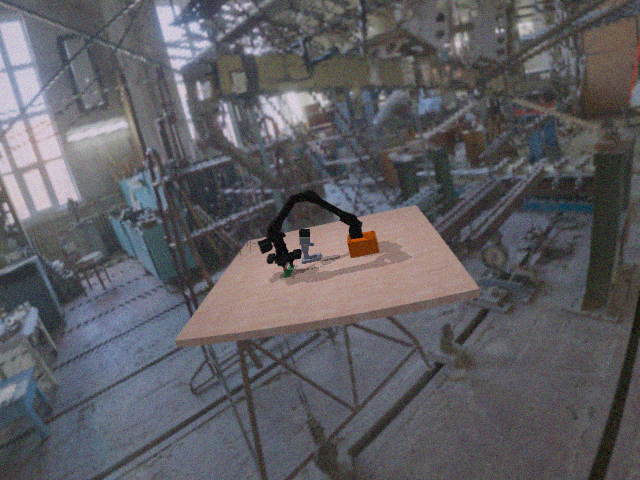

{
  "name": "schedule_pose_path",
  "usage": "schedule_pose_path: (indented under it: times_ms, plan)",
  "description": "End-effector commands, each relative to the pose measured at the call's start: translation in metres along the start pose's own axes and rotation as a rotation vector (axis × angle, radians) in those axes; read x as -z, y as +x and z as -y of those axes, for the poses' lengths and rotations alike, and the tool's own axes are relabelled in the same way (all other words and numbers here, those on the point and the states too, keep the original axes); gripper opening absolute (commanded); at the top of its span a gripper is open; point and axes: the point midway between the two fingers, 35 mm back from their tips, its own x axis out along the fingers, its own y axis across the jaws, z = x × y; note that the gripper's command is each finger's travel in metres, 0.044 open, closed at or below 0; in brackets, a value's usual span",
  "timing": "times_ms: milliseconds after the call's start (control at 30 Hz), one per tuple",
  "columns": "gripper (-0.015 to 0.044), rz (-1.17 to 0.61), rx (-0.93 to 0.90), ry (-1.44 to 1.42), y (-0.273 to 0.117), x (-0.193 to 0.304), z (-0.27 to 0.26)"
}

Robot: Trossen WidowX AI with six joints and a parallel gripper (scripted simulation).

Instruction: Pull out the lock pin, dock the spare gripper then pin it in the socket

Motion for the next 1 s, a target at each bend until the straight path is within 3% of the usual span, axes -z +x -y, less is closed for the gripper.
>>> schedule_pose_path:
  times_ms: [0,200,400,500,967]
  plan:
    - [0.018,-0.002,-0.01,-0.006,0.003,0.0,-0.003]
    - [0.018,-0.002,-0.01,-0.006,0.003,0.0,-0.003]
    - [0.0023,-0.002,-0.01,-0.006,0.003,0.0,-0.003]
    - [0.0003,-0.002,-0.01,-0.006,0.003,0.0,-0.003]
    - [0.0,-0.001,-0.01,-0.005,-0.017,0.005,0.0]
